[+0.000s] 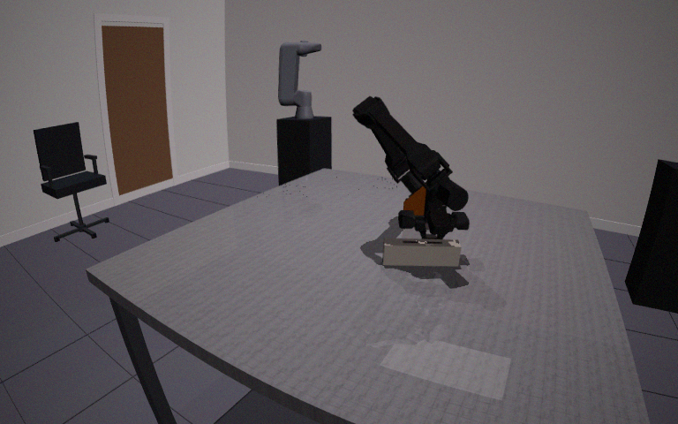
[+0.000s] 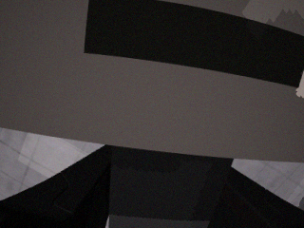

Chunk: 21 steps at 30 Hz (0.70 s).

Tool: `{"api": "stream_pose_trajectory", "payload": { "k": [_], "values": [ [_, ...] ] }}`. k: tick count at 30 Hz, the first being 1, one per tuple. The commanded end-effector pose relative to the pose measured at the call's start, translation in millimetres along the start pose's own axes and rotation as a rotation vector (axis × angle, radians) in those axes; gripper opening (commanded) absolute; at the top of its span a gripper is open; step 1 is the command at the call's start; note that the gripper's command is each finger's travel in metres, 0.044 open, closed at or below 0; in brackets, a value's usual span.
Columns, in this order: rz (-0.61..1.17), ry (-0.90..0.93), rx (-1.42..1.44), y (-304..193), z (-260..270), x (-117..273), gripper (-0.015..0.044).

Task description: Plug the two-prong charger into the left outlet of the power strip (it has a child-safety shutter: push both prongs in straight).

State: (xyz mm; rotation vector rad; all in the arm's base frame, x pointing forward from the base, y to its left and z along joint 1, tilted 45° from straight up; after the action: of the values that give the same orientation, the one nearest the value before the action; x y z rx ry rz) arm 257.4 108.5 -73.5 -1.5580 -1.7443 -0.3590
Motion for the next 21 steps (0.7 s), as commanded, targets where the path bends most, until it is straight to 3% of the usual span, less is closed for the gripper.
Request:
{"api": "stream_pose_trajectory", "payload": {
  "k": [1,21],
  "values": [
    [-0.021,0.007,-0.016,9.2,0.2,0.7,0.0],
    [-0.021,0.007,-0.016,11.9,0.3,0.1,0.0]
  ]
}}
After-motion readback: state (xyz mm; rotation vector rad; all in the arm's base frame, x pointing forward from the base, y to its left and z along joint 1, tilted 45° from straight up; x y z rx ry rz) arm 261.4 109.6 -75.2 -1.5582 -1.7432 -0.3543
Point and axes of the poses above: the point midway between the two fingers, 35 mm back from their tips, its own x axis back along the fingers, its own z axis across the jaws, y = z × x, the point moved 6 cm from there along x, back along the fingers, and after that the axes turned 5 degrees about -x, right-handed, at the moved point
